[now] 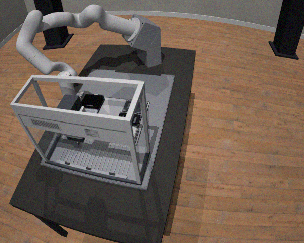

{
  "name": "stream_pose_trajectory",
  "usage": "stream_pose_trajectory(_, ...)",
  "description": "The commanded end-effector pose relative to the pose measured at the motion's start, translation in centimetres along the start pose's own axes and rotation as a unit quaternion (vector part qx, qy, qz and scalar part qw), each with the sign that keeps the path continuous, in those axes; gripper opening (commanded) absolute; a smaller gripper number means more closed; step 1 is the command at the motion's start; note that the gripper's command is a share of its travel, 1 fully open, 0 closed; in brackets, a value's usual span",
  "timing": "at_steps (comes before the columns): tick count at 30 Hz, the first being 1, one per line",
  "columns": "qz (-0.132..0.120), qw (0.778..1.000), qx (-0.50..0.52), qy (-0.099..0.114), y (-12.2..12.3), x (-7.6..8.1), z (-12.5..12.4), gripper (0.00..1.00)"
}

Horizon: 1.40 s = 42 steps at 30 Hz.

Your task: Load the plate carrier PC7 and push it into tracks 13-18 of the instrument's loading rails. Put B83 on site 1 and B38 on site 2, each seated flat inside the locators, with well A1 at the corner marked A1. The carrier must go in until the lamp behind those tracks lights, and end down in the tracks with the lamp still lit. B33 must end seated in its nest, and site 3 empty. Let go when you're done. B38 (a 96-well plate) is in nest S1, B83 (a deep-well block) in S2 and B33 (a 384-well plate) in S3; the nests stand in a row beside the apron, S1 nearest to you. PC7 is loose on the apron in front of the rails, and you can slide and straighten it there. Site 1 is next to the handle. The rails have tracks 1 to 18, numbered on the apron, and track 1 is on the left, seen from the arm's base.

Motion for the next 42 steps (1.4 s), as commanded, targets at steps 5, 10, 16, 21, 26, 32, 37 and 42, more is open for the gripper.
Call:
stream_pose_trajectory(5,0.0,1.0,0.0,0.0,-0.4,0.0,0.1,1.0)
stream_pose_trajectory(10,0.0,1.0,0.0,0.0,-0.7,0.0,0.1,1.0)
stream_pose_trajectory(16,0.0,1.0,0.0,0.0,-0.9,0.0,0.1,1.0)
stream_pose_trajectory(21,0.0,1.0,0.0,0.0,-1.1,0.0,0.1,1.0)
stream_pose_trajectory(26,0.0,1.0,0.0,0.0,-1.3,0.0,0.1,1.0)
stream_pose_trajectory(32,0.0,1.0,0.0,0.0,-1.6,0.0,0.2,1.0)
stream_pose_trajectory(37,0.0,1.0,0.0,0.0,-1.8,0.0,0.2,1.0)
stream_pose_trajectory(42,0.0,1.0,0.0,0.0,-2.0,0.0,0.2,1.0)
Point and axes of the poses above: the point where the finger pads meet when closed, its own x axis back along the fingers, its own z axis across the jaws, y = z × x, the point moved 7 cm from there along x, back along the fingers, and after that the axes turned 4 degrees about x, right-handed, at the moved point
